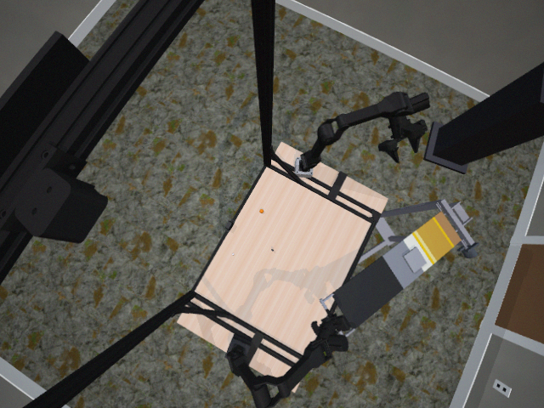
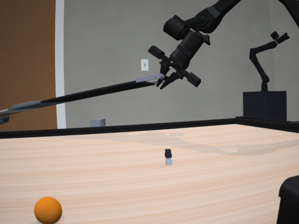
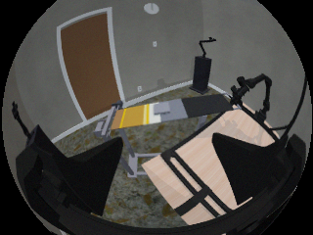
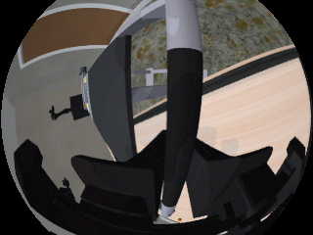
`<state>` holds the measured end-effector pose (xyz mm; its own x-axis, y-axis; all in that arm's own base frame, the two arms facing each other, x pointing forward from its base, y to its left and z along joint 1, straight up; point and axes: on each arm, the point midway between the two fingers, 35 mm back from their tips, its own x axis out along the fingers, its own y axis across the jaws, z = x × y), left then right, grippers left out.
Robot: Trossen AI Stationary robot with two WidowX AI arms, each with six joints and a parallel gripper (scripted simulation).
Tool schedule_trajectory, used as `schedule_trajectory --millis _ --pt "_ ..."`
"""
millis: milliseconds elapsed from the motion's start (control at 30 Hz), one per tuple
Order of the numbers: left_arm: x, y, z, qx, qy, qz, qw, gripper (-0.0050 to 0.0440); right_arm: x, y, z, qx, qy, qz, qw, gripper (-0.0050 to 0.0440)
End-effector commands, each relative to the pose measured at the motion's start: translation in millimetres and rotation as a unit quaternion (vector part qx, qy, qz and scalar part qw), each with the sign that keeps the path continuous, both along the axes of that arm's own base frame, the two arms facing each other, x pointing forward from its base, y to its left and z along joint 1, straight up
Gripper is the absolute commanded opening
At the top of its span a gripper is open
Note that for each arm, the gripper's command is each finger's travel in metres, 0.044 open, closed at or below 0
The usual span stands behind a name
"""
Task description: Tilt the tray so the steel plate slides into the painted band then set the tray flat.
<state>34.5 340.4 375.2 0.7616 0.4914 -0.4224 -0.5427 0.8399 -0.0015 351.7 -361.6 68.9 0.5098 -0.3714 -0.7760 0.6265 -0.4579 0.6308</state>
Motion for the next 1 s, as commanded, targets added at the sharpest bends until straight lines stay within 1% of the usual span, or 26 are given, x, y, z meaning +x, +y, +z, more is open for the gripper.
schedule_trajectory --millis 0,467,967 --pt "0.2 -0.3 0.3 0.001 0.0 0.0 1.0 0.044 -0.7 -1.0 18.4 -0.01 -0.013 0.0 1.0 0.0" --pt "0.2 -0.3 0.3 0.001 0.0 0.0 1.0 0.044 0.5 -1.9 27.7 -0.012 -0.016 0.0 1.0 0.0" --pt "0.2 -0.3 0.3 0.001 0.0 0.0 1.0 0.044 0.5 -1.9 27.7 -0.014 -0.019 0.0 1.0 0.0"
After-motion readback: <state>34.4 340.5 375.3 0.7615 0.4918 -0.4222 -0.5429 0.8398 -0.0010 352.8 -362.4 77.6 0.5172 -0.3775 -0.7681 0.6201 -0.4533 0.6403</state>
